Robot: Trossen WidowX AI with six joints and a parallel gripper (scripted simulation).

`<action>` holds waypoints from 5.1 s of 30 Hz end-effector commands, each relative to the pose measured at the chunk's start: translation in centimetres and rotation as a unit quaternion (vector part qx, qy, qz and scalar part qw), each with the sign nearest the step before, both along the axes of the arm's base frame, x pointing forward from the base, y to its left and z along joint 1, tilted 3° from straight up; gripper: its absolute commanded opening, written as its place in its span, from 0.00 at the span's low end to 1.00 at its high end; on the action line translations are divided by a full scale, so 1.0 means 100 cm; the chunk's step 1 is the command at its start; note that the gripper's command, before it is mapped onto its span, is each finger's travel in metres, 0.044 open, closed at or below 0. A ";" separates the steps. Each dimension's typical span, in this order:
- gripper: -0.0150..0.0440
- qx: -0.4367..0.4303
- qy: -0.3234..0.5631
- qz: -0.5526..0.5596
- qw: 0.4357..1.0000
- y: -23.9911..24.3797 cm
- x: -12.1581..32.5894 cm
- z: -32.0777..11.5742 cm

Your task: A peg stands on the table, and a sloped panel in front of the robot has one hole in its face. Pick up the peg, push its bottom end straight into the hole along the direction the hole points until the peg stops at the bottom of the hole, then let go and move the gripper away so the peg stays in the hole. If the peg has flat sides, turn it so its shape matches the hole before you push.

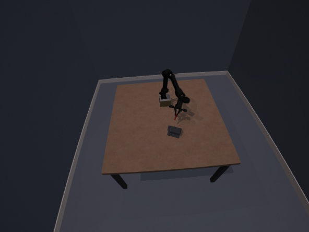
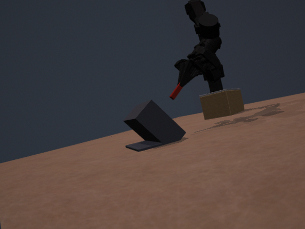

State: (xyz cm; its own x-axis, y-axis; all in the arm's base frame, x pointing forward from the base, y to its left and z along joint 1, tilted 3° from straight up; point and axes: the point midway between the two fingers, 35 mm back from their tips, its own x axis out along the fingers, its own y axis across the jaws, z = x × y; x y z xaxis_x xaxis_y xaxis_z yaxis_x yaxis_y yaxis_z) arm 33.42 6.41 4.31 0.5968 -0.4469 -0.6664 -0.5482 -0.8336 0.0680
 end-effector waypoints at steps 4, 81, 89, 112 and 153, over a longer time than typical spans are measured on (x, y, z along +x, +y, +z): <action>0.25 0.000 -0.018 0.005 1.000 0.009 -0.003 0.001; 0.25 0.002 -0.055 0.016 0.998 -0.008 0.046 -0.040; 0.25 0.002 -0.055 0.016 0.998 -0.008 0.046 -0.040; 0.25 0.002 -0.055 0.016 0.998 -0.009 0.047 -0.046; 0.25 0.001 -0.055 0.016 0.998 -0.017 0.061 -0.056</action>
